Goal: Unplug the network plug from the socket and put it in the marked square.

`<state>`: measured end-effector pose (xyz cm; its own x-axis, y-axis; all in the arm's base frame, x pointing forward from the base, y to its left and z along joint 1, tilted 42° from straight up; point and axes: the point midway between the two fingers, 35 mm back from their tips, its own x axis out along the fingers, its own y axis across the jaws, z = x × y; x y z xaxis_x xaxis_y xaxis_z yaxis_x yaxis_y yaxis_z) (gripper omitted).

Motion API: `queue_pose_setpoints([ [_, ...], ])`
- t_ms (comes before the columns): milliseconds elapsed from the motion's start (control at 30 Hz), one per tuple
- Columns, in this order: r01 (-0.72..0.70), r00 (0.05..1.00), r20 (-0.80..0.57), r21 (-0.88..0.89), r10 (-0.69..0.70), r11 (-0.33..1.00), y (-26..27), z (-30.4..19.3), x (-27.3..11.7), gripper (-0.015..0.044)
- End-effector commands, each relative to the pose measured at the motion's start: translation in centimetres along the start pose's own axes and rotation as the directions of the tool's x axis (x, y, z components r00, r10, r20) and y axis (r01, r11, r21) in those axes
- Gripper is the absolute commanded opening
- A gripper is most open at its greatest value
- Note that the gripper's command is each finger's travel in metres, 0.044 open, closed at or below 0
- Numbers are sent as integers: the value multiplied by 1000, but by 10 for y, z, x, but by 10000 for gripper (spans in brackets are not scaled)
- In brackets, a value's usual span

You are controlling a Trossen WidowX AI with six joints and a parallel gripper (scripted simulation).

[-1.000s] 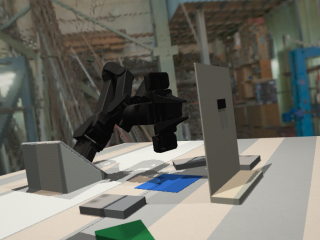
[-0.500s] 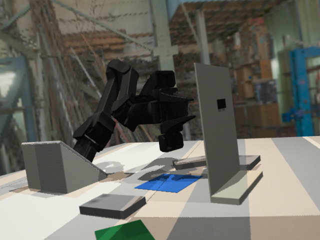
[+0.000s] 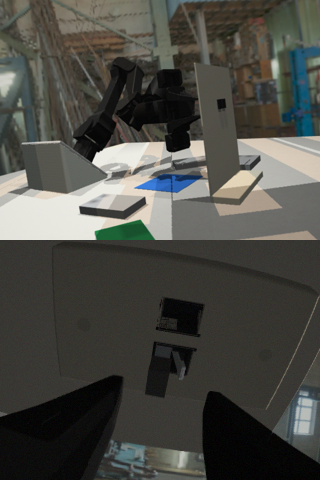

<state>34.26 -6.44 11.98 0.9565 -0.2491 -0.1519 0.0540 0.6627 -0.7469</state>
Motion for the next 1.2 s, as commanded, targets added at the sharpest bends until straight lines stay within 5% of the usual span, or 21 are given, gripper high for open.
queue_pose_setpoints([
  [0,1,1000,-4,-2,-1,1000,1,0,6,156],
  [433,2,1000,-3,-2,-2,1000,2,3,21,156],
  [1167,2,1000,-3,-2,-2,1000,2,3,21,0],
])
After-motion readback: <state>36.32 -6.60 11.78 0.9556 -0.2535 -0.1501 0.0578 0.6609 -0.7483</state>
